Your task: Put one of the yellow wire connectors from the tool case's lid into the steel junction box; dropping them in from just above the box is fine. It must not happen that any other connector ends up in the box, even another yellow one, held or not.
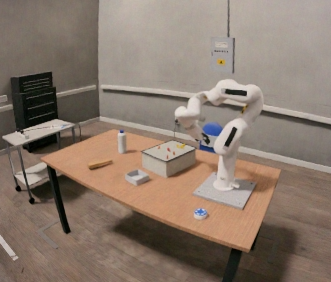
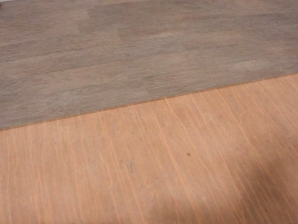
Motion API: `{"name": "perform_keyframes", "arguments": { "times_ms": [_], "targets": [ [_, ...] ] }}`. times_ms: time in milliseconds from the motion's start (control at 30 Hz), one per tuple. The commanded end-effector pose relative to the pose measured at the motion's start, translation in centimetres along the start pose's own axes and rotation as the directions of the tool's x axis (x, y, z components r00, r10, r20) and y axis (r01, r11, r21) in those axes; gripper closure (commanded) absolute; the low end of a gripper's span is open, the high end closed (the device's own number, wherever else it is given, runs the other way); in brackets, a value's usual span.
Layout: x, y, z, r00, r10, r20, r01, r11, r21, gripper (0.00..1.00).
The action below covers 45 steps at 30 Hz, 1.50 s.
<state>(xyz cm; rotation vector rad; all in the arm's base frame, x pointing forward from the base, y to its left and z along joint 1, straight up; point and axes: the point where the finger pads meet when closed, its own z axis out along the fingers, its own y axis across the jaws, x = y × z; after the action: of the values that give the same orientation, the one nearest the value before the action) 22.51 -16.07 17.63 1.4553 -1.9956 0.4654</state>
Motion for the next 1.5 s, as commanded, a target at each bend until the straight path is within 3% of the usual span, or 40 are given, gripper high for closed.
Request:
{"name": "perform_keyframes", "arguments": {
  "times_ms": [0, 700, 1467],
  "targets": [
    [0.1, -0.1, -0.1, 1.0, 0.002, 0.001, -0.002, 1.0, 0.003, 0.0],
    [0.3, -0.1, -0.4, 1.0, 0.002, 0.0, -0.002, 1.0, 0.003, 0.0],
    [6.5, 0.8, -7.3, 1.0, 0.003, 0.002, -0.003, 1.0, 0.002, 0.0]
  ]
}}
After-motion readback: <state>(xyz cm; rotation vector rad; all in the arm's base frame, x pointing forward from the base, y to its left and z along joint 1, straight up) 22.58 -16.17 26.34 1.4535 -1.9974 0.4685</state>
